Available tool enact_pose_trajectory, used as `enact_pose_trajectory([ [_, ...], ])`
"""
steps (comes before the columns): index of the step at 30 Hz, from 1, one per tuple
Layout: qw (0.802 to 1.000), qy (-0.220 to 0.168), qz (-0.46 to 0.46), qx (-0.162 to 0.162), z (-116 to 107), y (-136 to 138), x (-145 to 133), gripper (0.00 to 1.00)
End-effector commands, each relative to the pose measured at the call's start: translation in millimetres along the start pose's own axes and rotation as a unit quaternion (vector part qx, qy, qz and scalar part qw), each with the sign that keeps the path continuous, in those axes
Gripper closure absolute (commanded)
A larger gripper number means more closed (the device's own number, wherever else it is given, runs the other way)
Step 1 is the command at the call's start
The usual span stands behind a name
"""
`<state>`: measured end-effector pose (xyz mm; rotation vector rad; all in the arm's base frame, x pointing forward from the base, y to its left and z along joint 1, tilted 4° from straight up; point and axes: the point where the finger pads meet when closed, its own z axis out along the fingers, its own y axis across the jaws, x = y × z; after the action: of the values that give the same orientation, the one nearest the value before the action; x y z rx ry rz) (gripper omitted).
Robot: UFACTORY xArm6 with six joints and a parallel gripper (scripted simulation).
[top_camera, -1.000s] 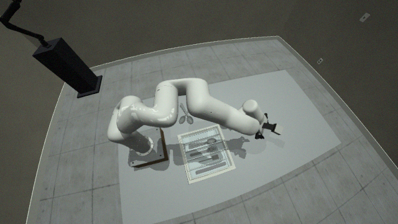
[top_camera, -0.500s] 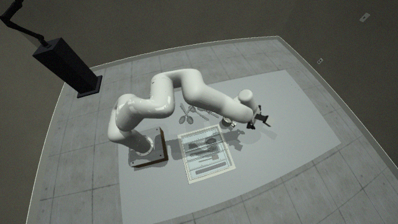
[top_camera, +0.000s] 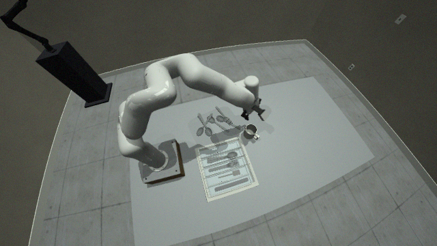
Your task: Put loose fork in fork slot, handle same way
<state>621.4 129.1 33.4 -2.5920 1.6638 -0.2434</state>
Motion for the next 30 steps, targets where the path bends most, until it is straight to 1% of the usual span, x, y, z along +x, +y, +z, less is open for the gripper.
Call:
enact_pose_trajectory([
  [1,0.999,-0.035,0.017,-0.023,-17,22,-68,0.00],
  [2,0.997,-0.055,0.026,-0.041,-19,29,-83,0.00],
  [3,0.997,-0.055,0.026,-0.041,-22,34,-96,0.00],
  [4,0.995,-0.069,0.032,-0.056,-24,41,-111,0.00],
  [5,0.995,-0.069,0.032,-0.056,-27,46,-124,0.00],
  [7,0.993,-0.085,0.038,-0.073,-33,61,-151,0.00],
  [9,0.993,-0.085,0.038,-0.073,-33,61,-151,0.00],
  [10,0.993,-0.087,0.039,-0.076,-39,72,-174,0.00],
  [27,0.992,-0.087,0.039,-0.076,-39,72,-175,0.00],
  [29,0.992,-0.087,0.039,-0.076,-34,73,-174,0.00],
  [30,0.992,-0.088,0.039,-0.076,-25,74,-172,0.00],
])
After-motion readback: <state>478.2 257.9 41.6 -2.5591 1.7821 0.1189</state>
